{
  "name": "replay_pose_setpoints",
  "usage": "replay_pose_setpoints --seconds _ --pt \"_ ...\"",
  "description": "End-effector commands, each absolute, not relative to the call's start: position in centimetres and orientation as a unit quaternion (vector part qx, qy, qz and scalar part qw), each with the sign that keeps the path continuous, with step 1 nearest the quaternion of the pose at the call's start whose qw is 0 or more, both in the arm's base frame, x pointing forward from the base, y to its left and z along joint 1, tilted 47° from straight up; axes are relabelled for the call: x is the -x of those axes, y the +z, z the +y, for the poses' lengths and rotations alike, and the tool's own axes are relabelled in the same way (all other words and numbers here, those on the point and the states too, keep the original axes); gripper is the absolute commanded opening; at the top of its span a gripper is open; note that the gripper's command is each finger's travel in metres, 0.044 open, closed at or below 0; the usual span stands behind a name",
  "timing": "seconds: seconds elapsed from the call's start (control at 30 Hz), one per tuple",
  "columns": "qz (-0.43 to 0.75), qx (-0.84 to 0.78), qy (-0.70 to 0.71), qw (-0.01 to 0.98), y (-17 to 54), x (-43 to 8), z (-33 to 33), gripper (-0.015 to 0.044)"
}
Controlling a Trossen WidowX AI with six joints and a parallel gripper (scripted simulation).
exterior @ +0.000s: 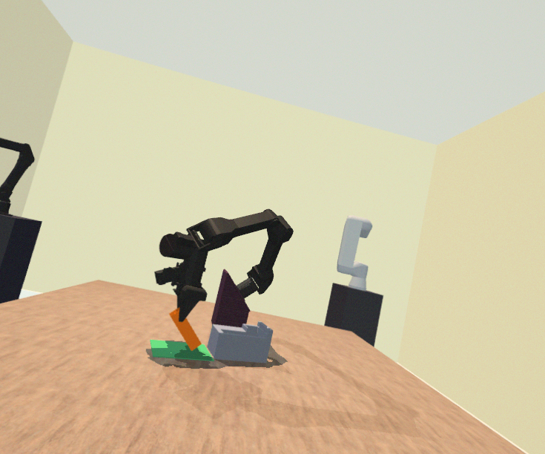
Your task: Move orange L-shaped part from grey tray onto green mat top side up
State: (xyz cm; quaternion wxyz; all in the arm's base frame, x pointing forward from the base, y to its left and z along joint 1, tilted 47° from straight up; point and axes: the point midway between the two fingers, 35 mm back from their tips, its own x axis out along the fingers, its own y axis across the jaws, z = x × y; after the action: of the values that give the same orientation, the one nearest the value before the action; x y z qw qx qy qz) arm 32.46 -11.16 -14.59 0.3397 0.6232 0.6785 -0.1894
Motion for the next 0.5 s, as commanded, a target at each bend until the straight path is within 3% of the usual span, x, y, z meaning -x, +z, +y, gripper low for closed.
replay_pose_setpoints --seconds 0.0,0.3,0.47 --pt "0.679 -0.625 -0.190 0.335 -14.66 -32.32 -10.94 0.0000" --pt "0.679 -0.623 -0.189 0.339 -14.60 -32.43 -11.12 0.0000" --pt "0.679 -0.623 -0.189 0.339 -14.60 -32.43 -11.12 0.0131"
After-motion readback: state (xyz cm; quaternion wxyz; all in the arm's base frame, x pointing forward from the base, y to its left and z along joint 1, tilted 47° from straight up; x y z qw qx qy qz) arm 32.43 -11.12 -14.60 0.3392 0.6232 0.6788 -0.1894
